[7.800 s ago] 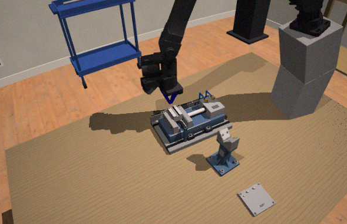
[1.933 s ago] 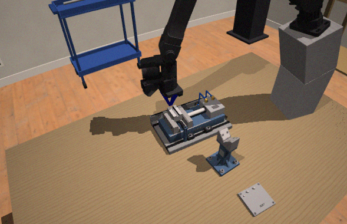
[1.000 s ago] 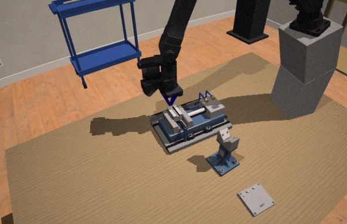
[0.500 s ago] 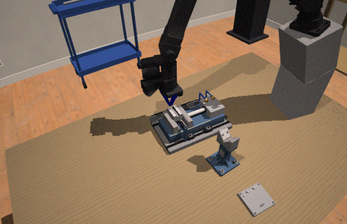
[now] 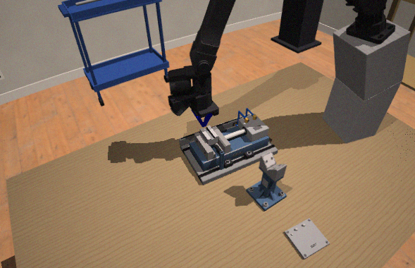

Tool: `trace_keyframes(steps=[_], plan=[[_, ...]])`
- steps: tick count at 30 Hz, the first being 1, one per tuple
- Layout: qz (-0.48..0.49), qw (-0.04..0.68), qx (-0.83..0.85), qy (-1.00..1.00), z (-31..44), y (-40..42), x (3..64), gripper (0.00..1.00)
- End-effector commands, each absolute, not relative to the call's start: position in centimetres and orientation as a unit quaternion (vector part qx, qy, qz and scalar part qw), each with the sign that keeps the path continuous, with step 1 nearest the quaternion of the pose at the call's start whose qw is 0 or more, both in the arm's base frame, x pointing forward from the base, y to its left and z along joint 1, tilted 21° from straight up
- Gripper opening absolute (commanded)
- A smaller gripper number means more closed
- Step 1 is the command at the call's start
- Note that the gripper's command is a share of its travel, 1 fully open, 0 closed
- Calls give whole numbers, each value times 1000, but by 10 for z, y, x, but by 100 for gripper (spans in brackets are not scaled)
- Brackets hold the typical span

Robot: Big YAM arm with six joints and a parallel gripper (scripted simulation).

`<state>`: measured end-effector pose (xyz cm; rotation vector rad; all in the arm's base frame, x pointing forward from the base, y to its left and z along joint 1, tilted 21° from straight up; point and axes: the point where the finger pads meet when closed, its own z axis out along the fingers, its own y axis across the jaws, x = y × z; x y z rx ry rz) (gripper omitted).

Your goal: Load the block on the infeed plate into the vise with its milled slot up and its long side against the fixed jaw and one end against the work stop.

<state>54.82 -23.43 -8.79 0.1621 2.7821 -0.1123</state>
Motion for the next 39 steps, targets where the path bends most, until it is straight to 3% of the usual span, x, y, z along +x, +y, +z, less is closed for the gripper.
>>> trace_keyframes(steps=[1,39], plan=[[-46,195,56,978,-78,-234,566,0],[-45,192,56,979,-77,-223,559,0]])
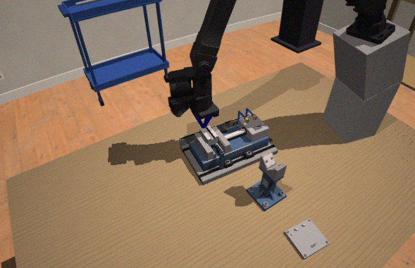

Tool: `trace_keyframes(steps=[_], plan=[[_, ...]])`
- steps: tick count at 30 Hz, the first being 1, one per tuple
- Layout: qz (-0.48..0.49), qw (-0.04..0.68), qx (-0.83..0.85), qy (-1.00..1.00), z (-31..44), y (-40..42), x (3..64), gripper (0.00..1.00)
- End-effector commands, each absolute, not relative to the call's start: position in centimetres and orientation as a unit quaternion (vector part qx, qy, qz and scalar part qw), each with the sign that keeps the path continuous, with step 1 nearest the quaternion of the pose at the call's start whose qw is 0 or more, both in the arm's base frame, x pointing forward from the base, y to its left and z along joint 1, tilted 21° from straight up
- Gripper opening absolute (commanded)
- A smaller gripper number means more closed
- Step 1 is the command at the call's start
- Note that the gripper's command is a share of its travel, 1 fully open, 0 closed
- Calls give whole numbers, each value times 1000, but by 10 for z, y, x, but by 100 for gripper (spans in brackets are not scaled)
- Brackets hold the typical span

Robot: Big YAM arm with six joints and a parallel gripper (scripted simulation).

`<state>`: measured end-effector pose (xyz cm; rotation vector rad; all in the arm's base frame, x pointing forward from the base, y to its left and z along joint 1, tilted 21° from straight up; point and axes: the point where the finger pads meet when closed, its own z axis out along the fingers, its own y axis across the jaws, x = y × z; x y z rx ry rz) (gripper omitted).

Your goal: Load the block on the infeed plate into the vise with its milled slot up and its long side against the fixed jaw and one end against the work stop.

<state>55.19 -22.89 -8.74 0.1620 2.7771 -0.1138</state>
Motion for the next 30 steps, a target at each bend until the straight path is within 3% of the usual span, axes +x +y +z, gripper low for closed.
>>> trace_keyframes(steps=[1,30], plan=[[-45,193,56,979,-76,-223,559,0],[-45,196,56,978,-73,-216,562,0]])
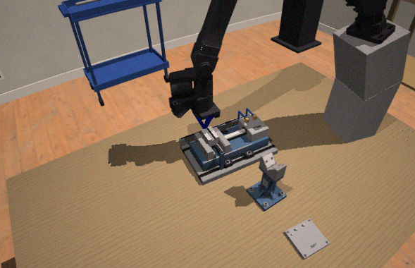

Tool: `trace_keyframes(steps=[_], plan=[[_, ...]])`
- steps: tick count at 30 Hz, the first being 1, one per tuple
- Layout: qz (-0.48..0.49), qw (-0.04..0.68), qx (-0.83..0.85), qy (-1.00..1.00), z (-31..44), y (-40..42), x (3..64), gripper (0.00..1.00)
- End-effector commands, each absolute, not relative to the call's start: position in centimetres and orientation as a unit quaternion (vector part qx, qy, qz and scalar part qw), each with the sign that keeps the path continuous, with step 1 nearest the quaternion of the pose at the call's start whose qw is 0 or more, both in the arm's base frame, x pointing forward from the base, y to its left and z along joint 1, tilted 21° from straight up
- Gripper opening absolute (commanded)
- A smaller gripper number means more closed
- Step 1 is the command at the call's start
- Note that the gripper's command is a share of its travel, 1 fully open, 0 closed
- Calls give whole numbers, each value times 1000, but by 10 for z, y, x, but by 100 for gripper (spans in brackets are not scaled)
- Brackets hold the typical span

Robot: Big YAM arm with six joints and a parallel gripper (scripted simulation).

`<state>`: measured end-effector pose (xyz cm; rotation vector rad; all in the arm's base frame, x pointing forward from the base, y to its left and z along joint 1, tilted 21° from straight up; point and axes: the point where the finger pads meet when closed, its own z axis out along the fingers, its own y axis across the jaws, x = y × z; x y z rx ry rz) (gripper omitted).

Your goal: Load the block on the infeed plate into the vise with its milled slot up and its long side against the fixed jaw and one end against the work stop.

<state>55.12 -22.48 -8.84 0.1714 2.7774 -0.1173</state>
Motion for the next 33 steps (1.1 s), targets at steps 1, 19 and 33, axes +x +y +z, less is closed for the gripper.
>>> trace_keyframes(steps=[1,19,33], plan=[[-45,196,56,978,-73,-215,562,0],[-45,196,56,978,-74,-211,562,0],[-45,196,56,978,-74,-207,562,0]])
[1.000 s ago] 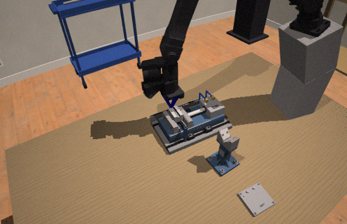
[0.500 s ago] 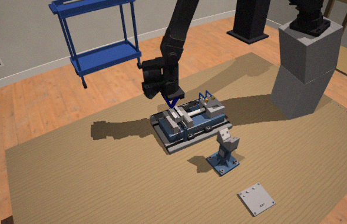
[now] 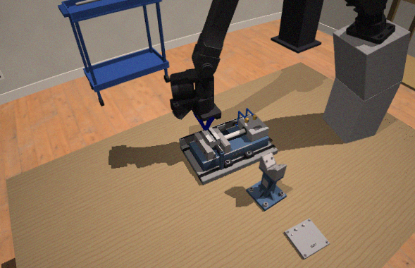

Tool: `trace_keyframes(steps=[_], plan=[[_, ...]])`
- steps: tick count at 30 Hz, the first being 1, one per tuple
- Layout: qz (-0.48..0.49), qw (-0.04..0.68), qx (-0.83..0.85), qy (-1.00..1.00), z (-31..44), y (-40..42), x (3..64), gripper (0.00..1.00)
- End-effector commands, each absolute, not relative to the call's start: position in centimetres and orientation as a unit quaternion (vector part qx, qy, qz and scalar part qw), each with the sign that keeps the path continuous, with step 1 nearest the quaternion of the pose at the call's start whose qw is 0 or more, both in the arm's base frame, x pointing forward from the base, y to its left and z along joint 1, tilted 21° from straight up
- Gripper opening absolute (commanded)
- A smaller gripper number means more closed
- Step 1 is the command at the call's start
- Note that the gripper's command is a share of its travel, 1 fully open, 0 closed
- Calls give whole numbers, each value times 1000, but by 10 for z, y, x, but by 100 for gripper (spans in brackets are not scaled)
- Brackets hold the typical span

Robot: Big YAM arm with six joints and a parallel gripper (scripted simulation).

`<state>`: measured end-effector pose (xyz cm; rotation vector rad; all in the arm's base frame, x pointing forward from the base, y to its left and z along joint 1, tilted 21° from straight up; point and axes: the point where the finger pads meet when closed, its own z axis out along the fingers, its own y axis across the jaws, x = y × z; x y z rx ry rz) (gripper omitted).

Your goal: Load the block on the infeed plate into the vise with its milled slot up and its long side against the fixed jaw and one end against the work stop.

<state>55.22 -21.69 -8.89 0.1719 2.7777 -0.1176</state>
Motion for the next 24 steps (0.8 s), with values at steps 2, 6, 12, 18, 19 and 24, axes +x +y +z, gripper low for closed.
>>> trace_keyframes(steps=[2,6,12,18,19,24], plan=[[-45,196,56,978,-74,-207,562,0],[-45,196,56,978,-74,-206,562,0],[-45,196,56,978,-74,-205,563,0],[-45,196,56,978,-74,-204,563,0],[-45,196,56,978,-74,-204,563,0],[-45,196,56,978,-74,-203,563,0]])
